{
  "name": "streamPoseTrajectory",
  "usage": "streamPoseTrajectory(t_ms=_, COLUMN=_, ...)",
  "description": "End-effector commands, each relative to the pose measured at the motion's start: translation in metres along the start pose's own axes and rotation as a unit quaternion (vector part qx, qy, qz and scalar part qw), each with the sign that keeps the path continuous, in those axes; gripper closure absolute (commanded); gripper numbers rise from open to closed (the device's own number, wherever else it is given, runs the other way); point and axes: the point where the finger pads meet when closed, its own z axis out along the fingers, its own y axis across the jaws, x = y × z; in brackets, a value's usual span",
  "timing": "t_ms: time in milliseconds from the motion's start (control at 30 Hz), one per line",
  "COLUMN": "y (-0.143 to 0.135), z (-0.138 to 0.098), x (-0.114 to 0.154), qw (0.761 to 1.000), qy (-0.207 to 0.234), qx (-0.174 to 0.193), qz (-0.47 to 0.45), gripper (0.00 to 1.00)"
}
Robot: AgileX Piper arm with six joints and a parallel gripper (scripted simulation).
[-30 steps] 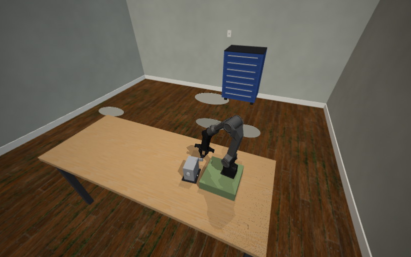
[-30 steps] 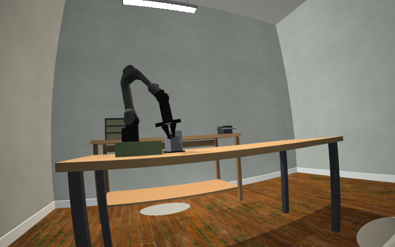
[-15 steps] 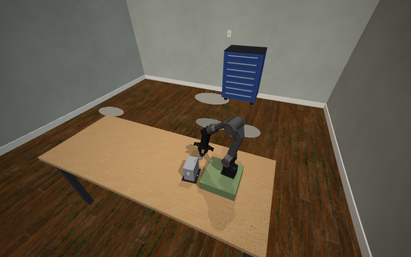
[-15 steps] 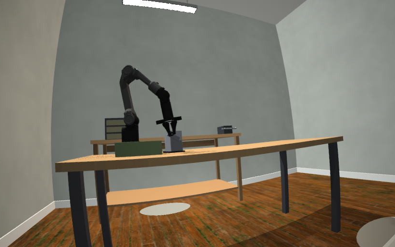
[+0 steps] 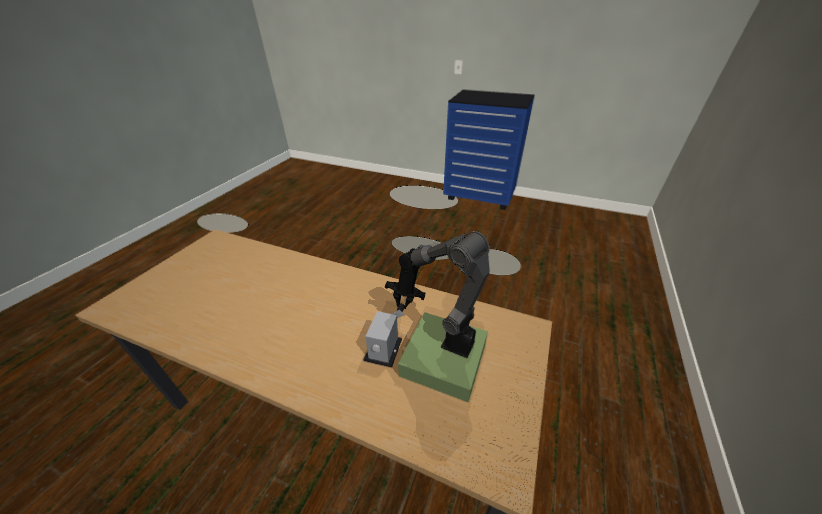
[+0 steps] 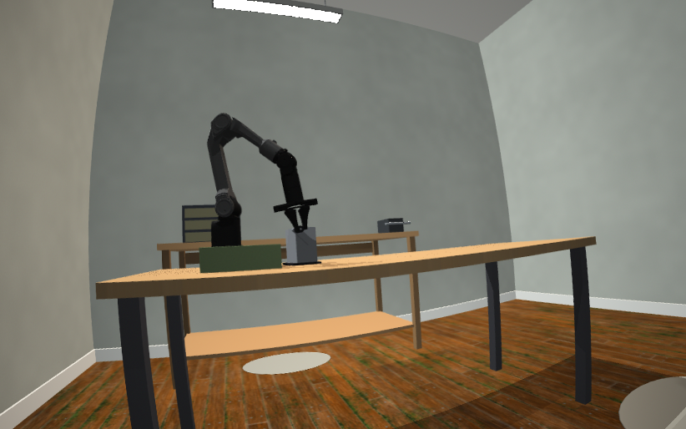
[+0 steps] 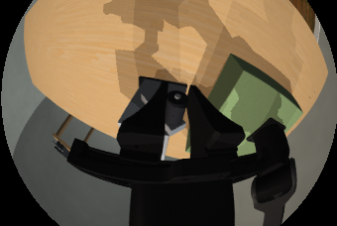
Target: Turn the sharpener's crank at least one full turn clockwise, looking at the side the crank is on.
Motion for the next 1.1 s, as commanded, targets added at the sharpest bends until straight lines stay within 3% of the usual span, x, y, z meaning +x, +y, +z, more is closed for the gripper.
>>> streamPoseTrajectory(t_ms=0, y=0.003, z=-0.002, x=0.0, qw=1.0, qy=-0.001, qx=-0.002, qz=0.0, gripper=0.8)
streamPoseTrajectory(t_ms=1067, y=0.037, z=-0.01, x=0.0, qw=1.0, qy=-0.001, qx=-0.001, qz=0.0, gripper=0.8)
